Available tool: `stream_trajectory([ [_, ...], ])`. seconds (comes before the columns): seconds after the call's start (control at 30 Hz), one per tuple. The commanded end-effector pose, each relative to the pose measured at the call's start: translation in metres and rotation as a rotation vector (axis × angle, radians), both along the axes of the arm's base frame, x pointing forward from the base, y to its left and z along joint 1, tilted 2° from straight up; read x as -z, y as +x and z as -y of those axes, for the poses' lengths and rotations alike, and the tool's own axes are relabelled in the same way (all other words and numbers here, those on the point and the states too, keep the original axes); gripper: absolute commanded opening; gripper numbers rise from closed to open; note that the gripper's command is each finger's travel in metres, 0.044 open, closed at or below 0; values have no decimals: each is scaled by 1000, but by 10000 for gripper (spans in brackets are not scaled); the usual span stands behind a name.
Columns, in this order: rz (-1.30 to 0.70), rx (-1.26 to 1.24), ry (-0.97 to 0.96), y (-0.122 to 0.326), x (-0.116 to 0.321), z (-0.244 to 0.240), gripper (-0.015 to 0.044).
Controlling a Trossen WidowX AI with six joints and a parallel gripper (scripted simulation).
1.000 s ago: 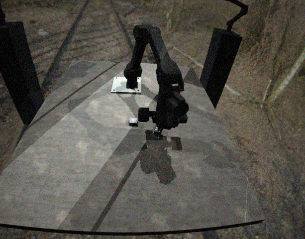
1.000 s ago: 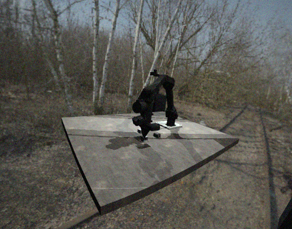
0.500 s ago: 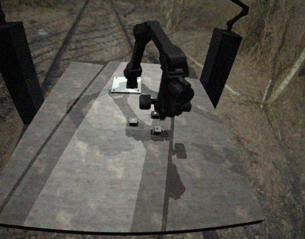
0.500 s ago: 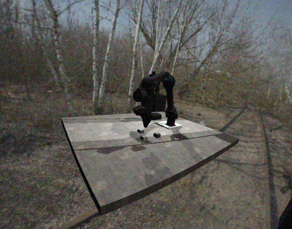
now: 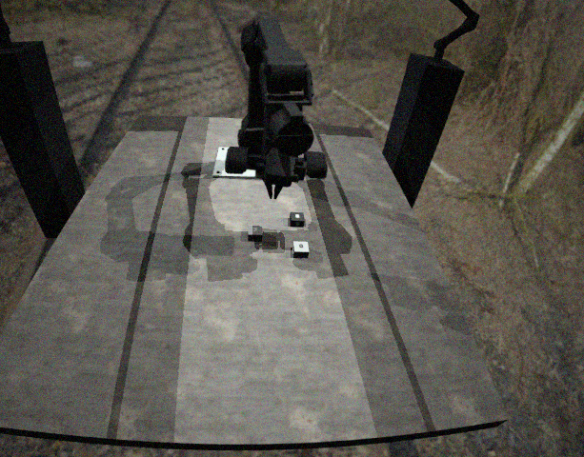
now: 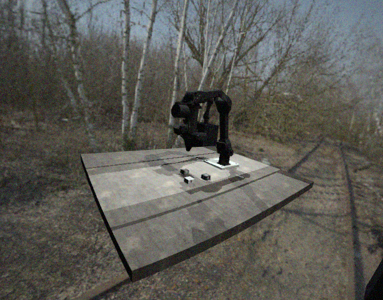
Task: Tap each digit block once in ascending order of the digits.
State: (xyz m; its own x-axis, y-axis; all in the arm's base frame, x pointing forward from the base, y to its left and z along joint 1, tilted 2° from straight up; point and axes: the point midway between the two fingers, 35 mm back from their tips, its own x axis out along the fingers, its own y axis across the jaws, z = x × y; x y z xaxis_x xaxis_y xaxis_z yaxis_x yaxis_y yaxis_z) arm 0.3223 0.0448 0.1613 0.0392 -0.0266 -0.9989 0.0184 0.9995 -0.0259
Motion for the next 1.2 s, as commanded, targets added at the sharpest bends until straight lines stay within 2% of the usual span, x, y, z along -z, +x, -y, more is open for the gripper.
stream_trajectory([
  [0.0,5,-3,-1,-28,2,33,20],
  [0.2,5,-3,-1,-28,11,35,20],
  [0.4,5,-3,-1,-26,81,37,20],
  [1.17,4,-3,-1,-25,111,37,20],
])
